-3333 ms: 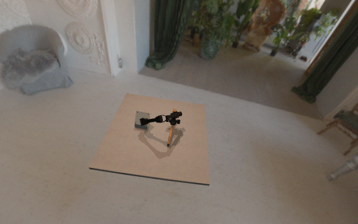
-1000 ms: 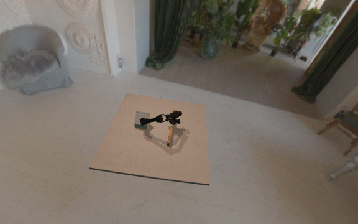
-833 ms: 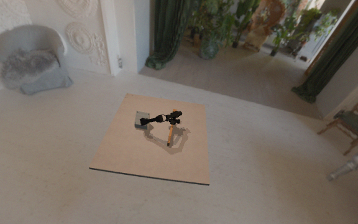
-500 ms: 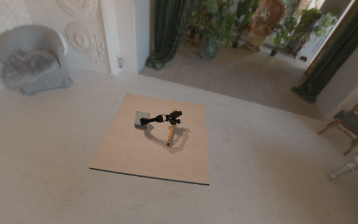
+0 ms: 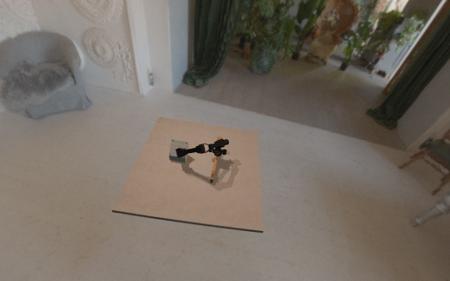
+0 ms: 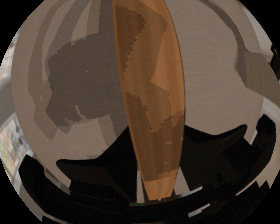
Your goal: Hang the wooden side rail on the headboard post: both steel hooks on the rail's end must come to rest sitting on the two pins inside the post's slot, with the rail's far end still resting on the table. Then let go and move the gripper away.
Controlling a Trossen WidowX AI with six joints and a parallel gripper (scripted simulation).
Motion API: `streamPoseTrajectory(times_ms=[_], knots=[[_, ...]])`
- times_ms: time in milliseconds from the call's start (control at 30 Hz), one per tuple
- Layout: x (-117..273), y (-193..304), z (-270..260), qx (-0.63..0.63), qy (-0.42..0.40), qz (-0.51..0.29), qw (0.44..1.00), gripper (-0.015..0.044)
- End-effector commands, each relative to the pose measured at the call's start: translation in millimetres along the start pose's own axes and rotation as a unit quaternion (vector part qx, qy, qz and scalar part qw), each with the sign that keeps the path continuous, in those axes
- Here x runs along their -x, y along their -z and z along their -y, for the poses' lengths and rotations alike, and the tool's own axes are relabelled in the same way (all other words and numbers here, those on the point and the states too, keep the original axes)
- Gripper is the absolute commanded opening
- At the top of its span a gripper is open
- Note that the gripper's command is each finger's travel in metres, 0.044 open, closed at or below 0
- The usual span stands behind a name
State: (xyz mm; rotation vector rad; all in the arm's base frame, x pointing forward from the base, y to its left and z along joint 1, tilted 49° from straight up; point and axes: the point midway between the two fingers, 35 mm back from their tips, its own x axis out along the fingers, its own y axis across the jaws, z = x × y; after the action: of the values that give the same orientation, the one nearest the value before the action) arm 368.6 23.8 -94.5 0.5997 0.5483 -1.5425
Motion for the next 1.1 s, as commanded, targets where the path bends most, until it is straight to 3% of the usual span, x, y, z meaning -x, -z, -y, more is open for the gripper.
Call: streamPoseTrajectory(times_ms=[0, 1067], knots=[[4.4, 4.1, -1.1, -0.001, -0.006, -0.002, 1.000, 0.0000], [4.4, 7.3, -1.3, -0.001, -0.006, -0.002, 1.000, 0.0000]])
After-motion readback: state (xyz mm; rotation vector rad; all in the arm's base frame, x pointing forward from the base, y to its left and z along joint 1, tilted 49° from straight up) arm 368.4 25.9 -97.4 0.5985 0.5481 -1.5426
